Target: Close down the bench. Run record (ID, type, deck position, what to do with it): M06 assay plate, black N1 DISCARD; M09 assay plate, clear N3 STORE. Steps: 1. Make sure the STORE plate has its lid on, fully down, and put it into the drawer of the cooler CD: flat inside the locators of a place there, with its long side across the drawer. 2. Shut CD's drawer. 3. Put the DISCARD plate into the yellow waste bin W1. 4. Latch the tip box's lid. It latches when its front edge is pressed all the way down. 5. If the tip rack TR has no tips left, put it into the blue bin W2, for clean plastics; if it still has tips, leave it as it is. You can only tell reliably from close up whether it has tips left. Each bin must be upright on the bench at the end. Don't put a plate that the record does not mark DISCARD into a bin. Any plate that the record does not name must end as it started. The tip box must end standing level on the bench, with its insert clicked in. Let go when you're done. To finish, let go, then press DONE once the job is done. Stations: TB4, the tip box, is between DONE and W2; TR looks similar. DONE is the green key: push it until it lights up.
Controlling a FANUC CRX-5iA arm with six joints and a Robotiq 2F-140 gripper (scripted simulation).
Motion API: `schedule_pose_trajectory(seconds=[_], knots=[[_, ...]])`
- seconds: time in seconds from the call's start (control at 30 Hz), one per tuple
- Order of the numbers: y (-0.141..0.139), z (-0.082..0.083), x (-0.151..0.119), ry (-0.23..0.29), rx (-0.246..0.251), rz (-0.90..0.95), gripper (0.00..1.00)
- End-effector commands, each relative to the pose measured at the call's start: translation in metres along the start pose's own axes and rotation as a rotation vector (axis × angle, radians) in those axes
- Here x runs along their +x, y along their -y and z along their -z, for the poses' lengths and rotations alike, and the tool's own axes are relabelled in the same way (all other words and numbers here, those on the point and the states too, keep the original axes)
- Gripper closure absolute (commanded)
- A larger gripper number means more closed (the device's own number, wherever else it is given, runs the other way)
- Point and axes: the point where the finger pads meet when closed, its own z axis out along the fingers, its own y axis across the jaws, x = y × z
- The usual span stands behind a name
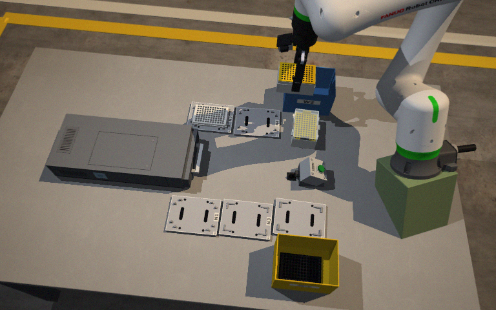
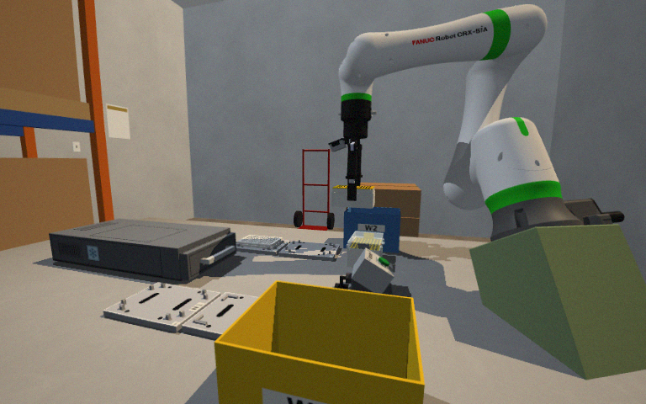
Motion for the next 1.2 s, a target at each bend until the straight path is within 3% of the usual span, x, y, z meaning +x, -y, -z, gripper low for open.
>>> schedule_pose_trajectory(seconds=[0.0,0.97,1.17], knots=[[-0.005,0.001,-0.006,-0.001,0.0,0.0,0.9],[-0.044,0.001,-0.059,-0.001,0.0,0.0,0.9],[-0.044,0.0,-0.059,-0.001,0.0,0.0,0.9]])
